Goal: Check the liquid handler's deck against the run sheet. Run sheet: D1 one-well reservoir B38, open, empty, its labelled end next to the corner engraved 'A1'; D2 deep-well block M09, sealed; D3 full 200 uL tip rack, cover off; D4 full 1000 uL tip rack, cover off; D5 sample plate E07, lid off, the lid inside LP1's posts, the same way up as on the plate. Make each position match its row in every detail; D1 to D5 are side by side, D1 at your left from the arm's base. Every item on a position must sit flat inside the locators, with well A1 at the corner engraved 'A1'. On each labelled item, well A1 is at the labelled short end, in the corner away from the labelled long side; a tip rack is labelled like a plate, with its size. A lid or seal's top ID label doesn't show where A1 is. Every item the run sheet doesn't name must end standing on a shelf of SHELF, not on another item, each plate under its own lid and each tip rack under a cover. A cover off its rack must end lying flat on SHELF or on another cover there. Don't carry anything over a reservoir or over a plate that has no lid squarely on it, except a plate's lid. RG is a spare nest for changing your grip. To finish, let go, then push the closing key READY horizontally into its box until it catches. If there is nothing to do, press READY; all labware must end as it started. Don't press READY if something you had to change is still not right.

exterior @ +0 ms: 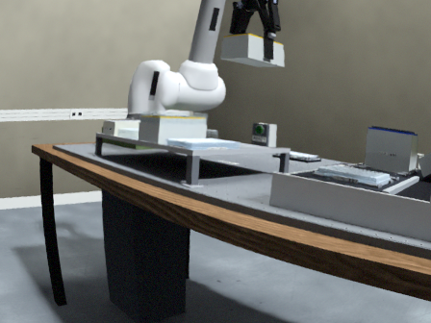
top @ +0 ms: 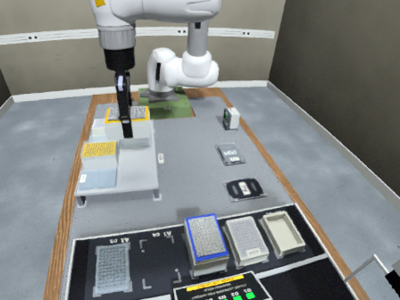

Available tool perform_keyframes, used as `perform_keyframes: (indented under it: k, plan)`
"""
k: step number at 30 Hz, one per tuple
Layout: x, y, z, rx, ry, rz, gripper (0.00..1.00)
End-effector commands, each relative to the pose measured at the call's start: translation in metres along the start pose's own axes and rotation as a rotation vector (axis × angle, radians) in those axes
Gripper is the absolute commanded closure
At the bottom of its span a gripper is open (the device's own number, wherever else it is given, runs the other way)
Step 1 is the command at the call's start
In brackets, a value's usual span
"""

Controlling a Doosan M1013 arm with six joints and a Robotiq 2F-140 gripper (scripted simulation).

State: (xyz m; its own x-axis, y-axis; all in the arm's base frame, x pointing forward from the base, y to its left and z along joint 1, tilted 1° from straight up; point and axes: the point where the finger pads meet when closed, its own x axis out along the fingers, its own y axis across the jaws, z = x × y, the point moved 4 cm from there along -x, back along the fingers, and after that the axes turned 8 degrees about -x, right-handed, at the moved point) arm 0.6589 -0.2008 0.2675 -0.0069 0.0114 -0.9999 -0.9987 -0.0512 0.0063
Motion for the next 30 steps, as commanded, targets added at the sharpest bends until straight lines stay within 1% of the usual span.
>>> perform_keyframes:
  k: [1,30]
  plan:
    - [-0.0022,0.0002,-0.0039,-0.001,0.001,0.004,0.90]
    - [-0.0013,0.0000,-0.0026,0.000,0.001,0.001,0.90]
